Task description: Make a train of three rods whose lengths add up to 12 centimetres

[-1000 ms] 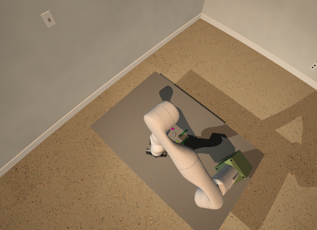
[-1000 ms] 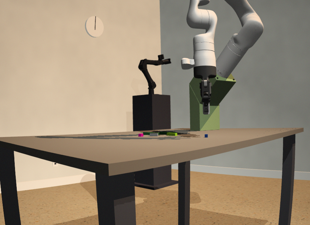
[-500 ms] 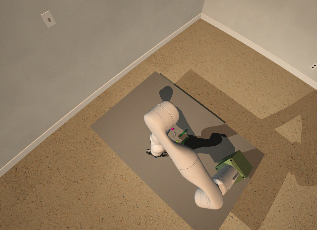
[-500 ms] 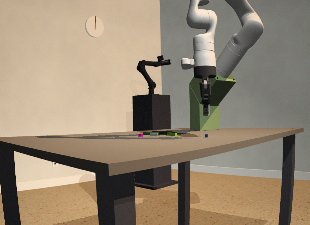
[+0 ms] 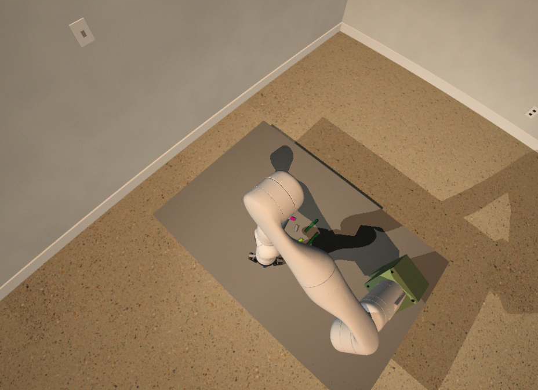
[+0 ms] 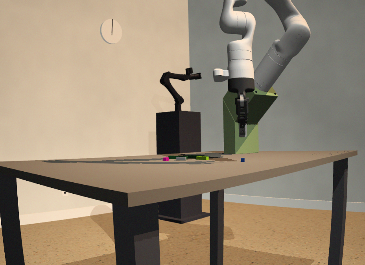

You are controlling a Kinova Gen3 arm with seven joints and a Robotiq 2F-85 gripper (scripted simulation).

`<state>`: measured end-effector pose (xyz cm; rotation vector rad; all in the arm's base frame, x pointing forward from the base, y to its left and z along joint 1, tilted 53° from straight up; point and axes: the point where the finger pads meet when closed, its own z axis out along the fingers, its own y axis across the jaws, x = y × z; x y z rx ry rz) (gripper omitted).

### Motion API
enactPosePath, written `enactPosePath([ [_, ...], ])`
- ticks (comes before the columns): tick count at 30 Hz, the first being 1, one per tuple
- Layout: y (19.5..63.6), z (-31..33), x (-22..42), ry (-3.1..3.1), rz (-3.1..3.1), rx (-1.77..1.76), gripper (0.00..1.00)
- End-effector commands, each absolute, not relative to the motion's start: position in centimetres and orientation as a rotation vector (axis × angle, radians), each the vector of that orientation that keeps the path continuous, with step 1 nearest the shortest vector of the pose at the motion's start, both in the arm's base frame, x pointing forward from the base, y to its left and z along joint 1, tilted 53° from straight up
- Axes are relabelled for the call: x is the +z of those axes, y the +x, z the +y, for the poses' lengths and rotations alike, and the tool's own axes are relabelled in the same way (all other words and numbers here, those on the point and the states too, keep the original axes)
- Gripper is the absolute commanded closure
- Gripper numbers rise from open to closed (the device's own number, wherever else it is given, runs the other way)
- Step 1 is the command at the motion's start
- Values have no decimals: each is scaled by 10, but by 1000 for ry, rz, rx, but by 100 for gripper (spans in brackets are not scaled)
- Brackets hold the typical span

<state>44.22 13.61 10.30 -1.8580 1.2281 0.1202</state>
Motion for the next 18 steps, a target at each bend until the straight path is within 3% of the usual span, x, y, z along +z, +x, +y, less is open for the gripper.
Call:
enactPosePath([
  [1, 443, 137, 102, -1859, 1227, 120, 76],
  [18, 448, 147, 94, -1860, 1227, 121, 76],
])
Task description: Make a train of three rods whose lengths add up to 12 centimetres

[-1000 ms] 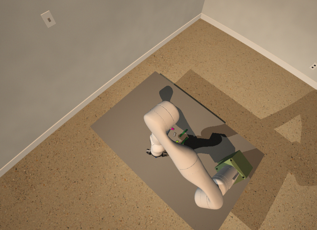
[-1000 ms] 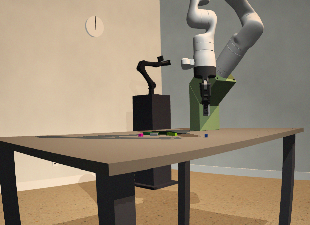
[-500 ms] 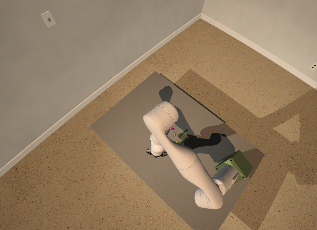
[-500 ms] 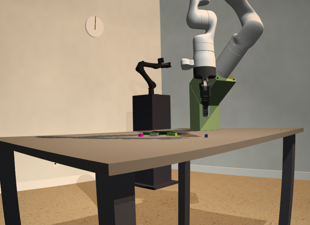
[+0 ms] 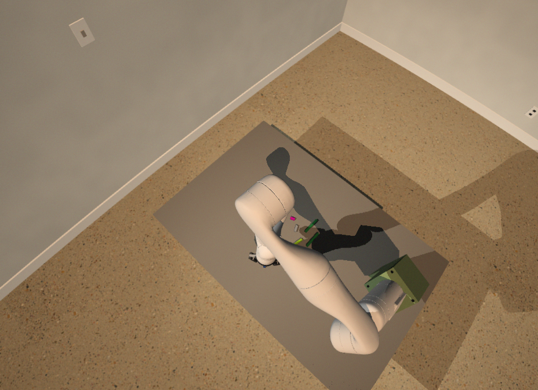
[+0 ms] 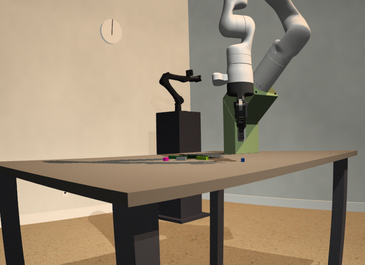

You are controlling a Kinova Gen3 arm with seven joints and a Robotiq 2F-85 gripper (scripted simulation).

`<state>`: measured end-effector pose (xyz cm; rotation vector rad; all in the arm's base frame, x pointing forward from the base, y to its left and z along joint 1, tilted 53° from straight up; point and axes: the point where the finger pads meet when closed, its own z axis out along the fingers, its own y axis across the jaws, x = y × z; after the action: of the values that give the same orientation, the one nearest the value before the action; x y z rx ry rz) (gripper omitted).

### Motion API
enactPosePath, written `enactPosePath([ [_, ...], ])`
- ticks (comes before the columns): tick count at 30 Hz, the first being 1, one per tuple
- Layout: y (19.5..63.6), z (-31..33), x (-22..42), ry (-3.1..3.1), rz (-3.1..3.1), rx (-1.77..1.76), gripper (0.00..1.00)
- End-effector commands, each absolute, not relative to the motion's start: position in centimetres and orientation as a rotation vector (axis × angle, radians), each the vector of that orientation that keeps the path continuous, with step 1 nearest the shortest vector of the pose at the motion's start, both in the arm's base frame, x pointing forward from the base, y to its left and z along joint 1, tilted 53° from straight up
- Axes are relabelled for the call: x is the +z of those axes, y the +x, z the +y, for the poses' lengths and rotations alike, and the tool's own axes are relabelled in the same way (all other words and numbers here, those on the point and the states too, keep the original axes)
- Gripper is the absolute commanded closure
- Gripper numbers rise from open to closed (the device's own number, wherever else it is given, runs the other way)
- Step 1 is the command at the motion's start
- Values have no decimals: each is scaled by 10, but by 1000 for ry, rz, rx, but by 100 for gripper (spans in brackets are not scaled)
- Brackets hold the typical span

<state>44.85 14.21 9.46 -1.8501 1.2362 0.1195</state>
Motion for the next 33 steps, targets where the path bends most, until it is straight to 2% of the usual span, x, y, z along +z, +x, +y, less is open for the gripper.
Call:
enactPosePath([
  [1, 449, 148, 93, -1860, 1227, 121, 76],
  [33, 461, 170, 73, -1860, 1227, 121, 76],
])
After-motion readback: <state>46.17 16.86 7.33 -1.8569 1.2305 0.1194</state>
